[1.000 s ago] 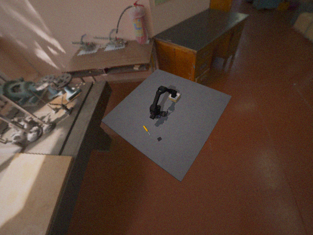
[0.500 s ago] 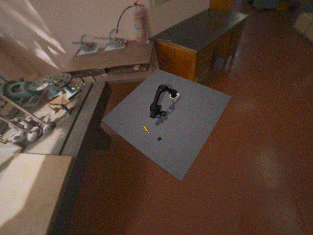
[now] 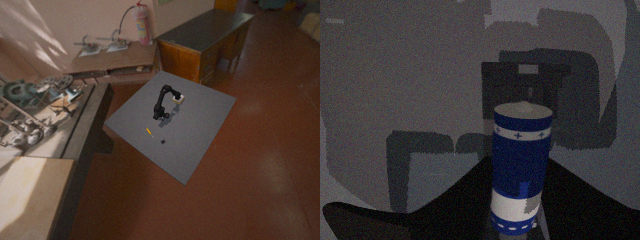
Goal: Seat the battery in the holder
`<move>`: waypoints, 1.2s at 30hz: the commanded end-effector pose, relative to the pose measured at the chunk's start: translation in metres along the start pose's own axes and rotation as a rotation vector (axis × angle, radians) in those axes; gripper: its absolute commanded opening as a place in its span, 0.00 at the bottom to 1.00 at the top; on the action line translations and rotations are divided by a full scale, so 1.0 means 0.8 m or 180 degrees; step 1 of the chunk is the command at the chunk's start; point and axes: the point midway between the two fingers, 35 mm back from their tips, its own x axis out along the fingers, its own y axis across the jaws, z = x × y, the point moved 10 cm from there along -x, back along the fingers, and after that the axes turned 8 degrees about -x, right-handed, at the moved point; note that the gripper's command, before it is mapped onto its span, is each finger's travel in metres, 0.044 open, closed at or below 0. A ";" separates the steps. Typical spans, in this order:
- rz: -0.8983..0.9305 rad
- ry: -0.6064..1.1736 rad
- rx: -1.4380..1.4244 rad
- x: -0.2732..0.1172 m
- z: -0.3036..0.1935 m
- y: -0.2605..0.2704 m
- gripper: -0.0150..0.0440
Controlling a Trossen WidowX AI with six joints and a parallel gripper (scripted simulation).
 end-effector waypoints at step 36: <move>0.0089 0.0602 -0.0050 0.008 0.024 -0.004 0.40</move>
